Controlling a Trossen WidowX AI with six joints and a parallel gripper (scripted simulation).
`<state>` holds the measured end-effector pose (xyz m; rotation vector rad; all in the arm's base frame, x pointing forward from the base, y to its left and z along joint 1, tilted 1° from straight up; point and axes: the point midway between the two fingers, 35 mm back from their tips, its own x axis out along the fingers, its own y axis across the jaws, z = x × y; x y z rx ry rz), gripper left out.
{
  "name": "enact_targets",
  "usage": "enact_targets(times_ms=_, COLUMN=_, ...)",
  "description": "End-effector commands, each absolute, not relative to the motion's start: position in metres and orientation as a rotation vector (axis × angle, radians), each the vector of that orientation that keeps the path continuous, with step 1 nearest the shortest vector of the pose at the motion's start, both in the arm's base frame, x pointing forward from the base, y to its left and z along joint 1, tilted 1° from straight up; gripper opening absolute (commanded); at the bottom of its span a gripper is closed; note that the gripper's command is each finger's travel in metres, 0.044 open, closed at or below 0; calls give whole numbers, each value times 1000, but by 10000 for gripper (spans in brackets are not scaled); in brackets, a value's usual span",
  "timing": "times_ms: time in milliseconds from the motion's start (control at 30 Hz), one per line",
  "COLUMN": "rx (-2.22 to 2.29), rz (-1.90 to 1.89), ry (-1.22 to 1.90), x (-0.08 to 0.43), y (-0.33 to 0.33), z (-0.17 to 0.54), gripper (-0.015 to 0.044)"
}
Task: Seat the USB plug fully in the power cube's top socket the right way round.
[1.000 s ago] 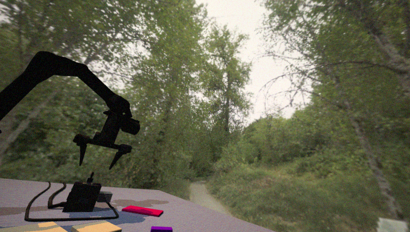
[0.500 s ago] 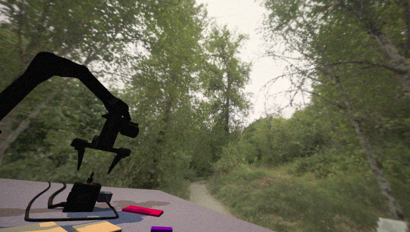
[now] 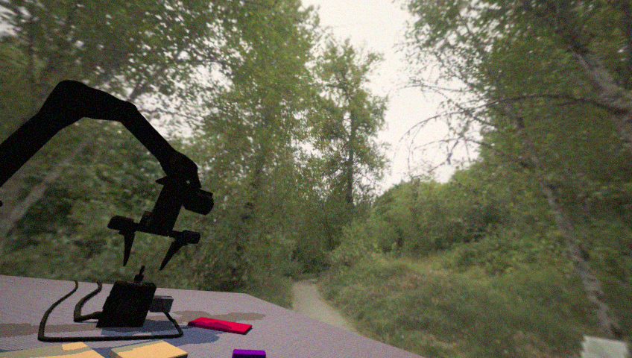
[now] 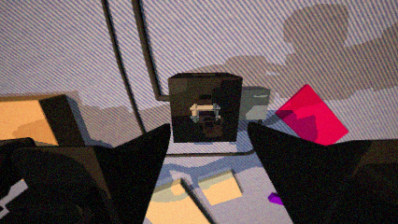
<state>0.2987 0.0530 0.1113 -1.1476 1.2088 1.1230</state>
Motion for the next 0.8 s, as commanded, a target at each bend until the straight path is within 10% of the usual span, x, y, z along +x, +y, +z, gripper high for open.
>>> enact_targets(times_ms=0, rx=-1148, rz=1123, ry=1208, x=299, y=53, z=112, gripper=230)
enact_targets(times_ms=300, rx=-1148, rz=1123, ry=1208, x=299, y=53, z=112, gripper=0)
enact_targets(times_ms=767, rx=-1148, rz=1123, ry=1208, x=299, y=53, z=112, gripper=0)
